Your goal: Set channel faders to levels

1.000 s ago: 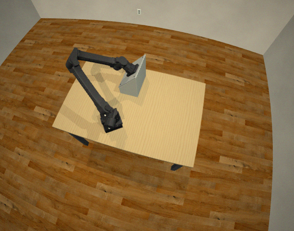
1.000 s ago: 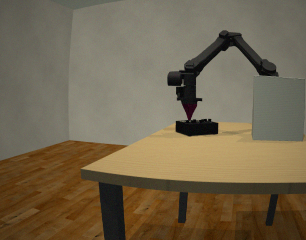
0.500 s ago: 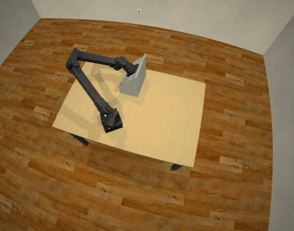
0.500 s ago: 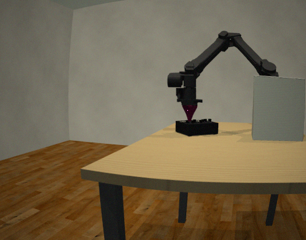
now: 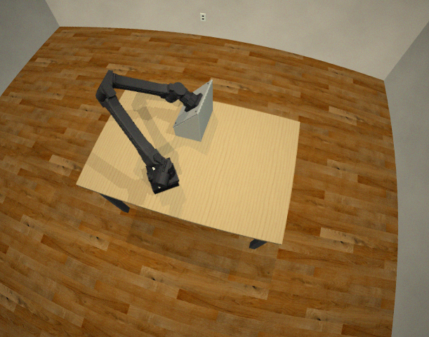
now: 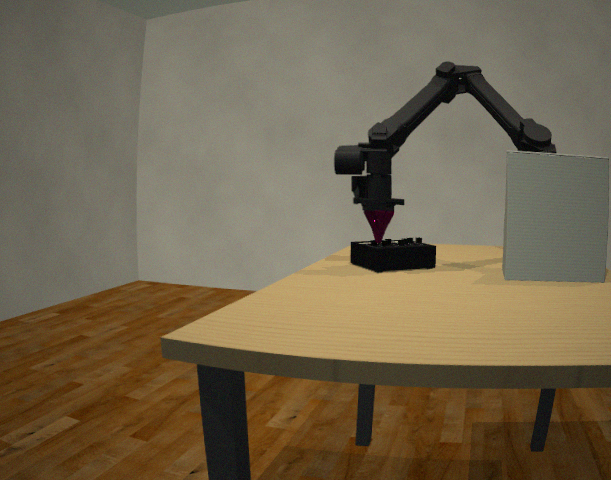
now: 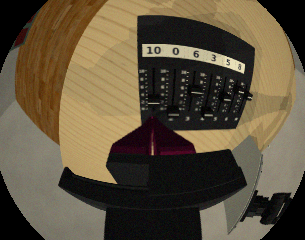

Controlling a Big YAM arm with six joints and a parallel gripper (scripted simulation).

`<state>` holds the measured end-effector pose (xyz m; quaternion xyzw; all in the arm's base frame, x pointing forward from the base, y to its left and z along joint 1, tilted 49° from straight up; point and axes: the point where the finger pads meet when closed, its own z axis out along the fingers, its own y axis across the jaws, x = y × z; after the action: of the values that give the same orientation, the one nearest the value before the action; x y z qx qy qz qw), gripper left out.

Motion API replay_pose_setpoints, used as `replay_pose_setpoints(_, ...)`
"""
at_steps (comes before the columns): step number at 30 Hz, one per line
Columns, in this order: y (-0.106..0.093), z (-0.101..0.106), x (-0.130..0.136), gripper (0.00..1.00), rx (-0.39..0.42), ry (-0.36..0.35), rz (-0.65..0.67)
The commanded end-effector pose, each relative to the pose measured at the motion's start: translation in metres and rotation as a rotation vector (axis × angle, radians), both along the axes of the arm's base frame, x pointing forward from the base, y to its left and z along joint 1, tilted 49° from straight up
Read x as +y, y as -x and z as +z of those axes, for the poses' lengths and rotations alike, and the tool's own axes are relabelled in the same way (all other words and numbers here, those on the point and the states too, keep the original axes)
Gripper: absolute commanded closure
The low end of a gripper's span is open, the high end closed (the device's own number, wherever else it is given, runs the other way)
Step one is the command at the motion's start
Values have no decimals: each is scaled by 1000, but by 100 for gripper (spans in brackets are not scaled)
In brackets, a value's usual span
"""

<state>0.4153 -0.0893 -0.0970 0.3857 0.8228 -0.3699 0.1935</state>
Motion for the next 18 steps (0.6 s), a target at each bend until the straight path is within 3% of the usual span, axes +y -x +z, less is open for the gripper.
replay_pose_setpoints(1,0,-4,-4,100,4,6,-5)
replay_pose_setpoints(18,-7,-1,-5,100,0,6,-4)
